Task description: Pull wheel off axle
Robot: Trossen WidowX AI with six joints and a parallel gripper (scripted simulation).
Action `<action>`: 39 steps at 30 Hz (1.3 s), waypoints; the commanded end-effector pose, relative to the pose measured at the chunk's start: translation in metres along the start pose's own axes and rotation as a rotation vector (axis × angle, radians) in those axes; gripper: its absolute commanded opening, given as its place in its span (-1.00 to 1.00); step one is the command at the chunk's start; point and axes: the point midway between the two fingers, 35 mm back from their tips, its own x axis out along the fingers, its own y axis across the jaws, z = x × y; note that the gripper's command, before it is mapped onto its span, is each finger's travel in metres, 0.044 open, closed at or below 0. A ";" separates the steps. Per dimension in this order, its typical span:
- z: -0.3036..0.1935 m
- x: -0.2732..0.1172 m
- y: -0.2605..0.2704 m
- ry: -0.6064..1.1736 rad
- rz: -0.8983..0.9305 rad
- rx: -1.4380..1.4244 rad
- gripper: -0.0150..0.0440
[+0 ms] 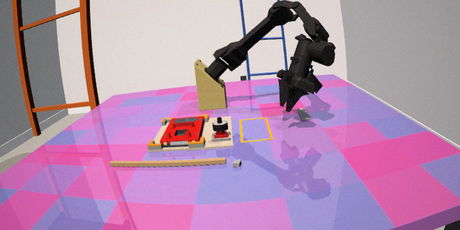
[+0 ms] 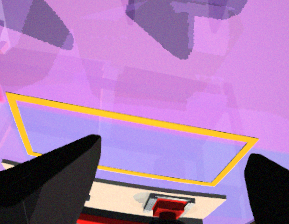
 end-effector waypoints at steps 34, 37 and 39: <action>-0.204 0.038 -0.024 -0.308 0.401 1.655 0.53; -0.200 0.048 -0.025 -0.308 0.400 1.655 0.53; -0.194 0.061 -0.025 -0.307 0.399 1.655 0.53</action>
